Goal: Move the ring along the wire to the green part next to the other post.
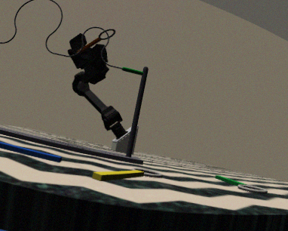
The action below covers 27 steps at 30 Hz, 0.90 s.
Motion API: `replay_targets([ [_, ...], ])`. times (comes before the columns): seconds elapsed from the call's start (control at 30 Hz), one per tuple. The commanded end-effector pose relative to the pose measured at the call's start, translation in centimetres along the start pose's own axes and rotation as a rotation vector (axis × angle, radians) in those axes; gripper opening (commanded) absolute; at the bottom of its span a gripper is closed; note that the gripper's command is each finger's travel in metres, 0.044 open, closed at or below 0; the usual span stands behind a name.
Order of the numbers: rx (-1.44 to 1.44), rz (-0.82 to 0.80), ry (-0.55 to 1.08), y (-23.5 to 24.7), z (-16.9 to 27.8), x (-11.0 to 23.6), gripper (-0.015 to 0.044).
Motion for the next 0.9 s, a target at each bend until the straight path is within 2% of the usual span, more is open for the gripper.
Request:
replay_targets([
  [0.0, 0.08, 0.039, -0.025, -0.2, -0.1, -0.1, -0.015],
  [0.87, 0.591, 0.307, -0.149, -2.2, -0.7, -0.2, -0.015],
])
Point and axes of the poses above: the point midway between the two fingers, 35 mm back from their tips, its own x axis back along the fingers, its own y axis across the jaws, z = x × y, the point moved 8 cm from there along x, back along the fingers, and after that the axes turned 12 degrees about -x, right-handed, at the moved point
